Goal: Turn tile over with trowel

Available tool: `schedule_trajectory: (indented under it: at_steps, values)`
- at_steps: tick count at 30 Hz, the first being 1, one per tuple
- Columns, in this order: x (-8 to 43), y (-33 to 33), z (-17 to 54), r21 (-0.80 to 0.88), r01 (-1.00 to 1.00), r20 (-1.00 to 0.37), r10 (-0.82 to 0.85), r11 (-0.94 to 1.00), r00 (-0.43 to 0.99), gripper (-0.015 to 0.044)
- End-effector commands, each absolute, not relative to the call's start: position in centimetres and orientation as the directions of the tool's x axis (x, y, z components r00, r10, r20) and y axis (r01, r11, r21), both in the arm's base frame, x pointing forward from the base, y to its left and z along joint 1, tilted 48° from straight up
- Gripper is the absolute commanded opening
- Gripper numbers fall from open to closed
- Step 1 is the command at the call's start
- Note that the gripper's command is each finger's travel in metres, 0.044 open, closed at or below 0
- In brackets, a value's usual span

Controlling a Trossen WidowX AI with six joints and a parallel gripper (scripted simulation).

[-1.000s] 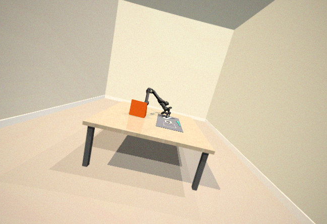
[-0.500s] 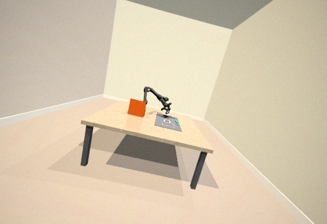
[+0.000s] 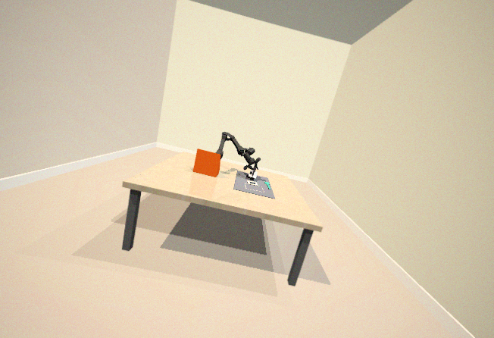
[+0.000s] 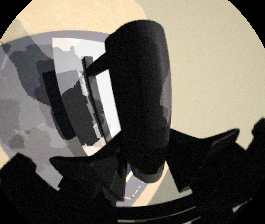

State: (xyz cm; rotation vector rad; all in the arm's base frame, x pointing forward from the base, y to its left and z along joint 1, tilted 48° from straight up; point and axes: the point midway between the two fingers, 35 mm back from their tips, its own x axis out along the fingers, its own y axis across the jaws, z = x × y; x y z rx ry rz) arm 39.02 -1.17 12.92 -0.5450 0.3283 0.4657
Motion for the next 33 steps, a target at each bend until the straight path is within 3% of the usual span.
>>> schedule_trajectory:
  at_steps: [1,7,33]
  values:
    - [38.3,-2.3,12.0,-0.467,-0.503,-0.354,0.368,0.727,0.86,0.0]
    - [36.6,-3.2,10.8,-0.538,-0.5,-0.274,0.42,0.678,0.865,0.0]
    - [37.3,-1.2,8.7,-0.54,-0.5,-0.271,0.422,0.677,0.865,0.0]
